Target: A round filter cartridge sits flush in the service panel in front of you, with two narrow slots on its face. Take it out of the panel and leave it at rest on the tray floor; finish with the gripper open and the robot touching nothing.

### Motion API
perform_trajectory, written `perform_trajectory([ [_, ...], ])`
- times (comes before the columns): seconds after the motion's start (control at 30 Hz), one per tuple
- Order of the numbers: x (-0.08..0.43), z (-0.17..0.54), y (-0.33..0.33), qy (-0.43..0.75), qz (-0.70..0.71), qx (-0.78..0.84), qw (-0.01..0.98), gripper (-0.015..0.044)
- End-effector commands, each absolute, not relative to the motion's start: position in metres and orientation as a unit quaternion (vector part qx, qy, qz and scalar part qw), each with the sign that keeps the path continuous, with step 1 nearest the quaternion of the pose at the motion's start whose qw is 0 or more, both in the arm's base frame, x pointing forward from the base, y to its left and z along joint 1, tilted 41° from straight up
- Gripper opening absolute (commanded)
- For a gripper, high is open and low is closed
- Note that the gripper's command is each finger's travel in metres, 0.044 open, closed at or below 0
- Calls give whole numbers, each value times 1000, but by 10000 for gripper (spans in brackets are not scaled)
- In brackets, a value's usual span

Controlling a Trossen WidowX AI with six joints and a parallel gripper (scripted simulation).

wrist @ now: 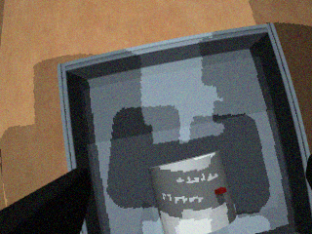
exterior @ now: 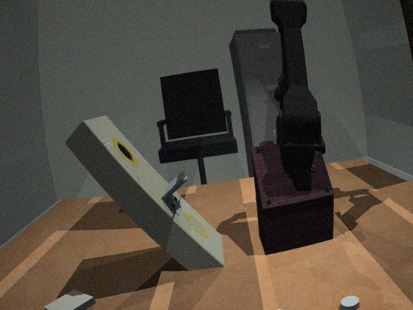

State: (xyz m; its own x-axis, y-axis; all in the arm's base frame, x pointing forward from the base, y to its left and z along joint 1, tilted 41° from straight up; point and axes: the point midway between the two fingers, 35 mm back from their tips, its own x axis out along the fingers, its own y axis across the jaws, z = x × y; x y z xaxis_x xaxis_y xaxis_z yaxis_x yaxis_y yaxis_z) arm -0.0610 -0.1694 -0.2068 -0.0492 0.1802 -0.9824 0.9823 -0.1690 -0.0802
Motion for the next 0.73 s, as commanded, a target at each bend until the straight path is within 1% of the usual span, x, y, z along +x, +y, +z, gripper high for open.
perform_trajectory([
  [0.0, -62, -180, -193, 507, -517, 565, 395, 440],
  [0.07, -62, -180, -193, 507, -517, 565, 395, 440],
  [0.1, -64, -191, -191, 506, -522, 559, 399, 440],
  [0.7, -64, -191, -191, 506, -522, 559, 399, 440],
])
